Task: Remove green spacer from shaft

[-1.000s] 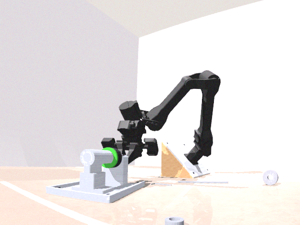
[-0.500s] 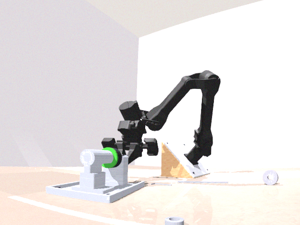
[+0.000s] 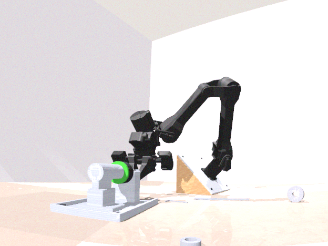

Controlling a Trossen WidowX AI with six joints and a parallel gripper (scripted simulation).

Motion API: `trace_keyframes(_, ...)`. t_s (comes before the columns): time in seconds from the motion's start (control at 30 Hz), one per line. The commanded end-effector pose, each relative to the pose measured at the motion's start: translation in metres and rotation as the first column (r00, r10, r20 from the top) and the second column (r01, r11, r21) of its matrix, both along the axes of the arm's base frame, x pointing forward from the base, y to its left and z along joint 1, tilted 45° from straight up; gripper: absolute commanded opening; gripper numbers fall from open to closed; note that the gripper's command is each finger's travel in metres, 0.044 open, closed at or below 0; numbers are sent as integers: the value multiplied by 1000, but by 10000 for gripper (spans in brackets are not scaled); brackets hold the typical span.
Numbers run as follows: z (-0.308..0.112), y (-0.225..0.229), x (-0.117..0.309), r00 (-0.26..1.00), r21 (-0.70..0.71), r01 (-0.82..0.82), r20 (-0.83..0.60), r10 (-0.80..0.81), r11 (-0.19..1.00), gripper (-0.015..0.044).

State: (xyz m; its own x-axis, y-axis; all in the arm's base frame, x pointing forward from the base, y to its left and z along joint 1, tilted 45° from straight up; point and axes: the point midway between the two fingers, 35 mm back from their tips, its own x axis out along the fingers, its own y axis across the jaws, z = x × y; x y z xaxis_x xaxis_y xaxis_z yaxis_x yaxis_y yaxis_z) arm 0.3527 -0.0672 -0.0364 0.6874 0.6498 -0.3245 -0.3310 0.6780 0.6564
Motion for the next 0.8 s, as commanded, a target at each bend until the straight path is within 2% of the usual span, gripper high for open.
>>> trace_keyframes(0.0,0,0,-1,1000,-2,-2,3,2,1000,0)
trace_keyframes(0.77,0,0,-3,1000,-2,-2,3,2,1000,0)
